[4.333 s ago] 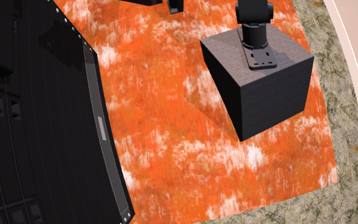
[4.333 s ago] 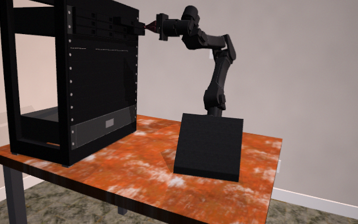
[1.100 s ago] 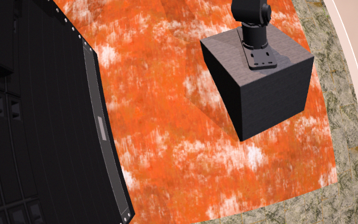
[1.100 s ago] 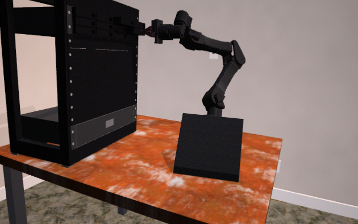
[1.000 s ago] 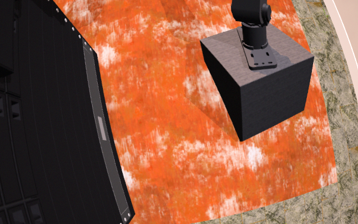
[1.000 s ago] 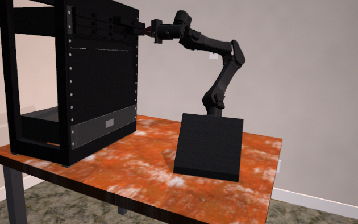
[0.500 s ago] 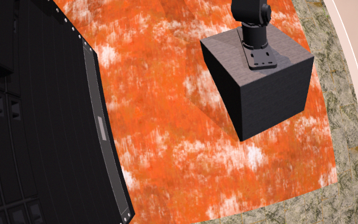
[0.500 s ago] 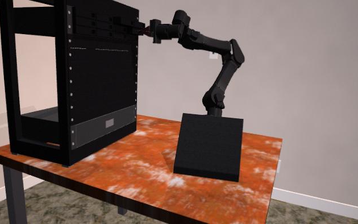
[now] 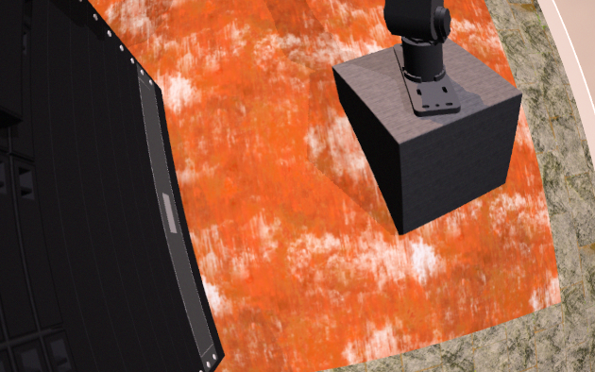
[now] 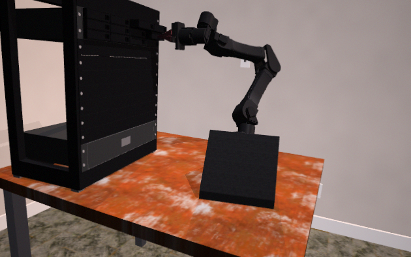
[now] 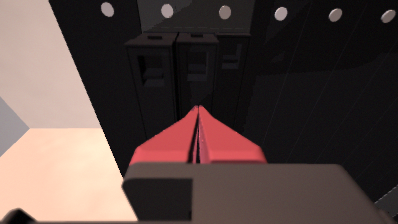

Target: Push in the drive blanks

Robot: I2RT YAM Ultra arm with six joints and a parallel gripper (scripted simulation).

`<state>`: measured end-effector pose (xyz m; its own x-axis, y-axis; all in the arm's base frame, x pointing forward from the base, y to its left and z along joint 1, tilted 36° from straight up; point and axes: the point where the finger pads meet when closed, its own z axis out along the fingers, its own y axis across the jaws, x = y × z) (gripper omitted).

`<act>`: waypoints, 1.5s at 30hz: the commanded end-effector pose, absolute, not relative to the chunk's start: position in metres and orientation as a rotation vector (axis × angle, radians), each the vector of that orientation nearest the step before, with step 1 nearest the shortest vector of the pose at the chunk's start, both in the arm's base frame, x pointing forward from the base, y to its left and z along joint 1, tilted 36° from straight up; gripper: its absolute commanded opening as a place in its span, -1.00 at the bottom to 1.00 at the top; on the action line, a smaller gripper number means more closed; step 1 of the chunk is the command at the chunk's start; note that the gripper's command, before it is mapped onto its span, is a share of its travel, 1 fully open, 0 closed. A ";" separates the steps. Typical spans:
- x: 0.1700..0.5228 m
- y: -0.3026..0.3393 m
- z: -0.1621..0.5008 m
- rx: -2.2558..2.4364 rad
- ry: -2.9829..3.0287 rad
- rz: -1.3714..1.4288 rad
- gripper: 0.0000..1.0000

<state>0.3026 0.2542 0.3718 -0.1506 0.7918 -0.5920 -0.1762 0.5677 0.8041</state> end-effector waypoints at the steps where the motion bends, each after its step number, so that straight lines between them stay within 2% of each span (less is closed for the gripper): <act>1: 0.314 0.266 0.389 0.542 1.467 0.977 -1.00; 45: 0.320 0.270 0.390 0.541 1.467 0.975 -1.00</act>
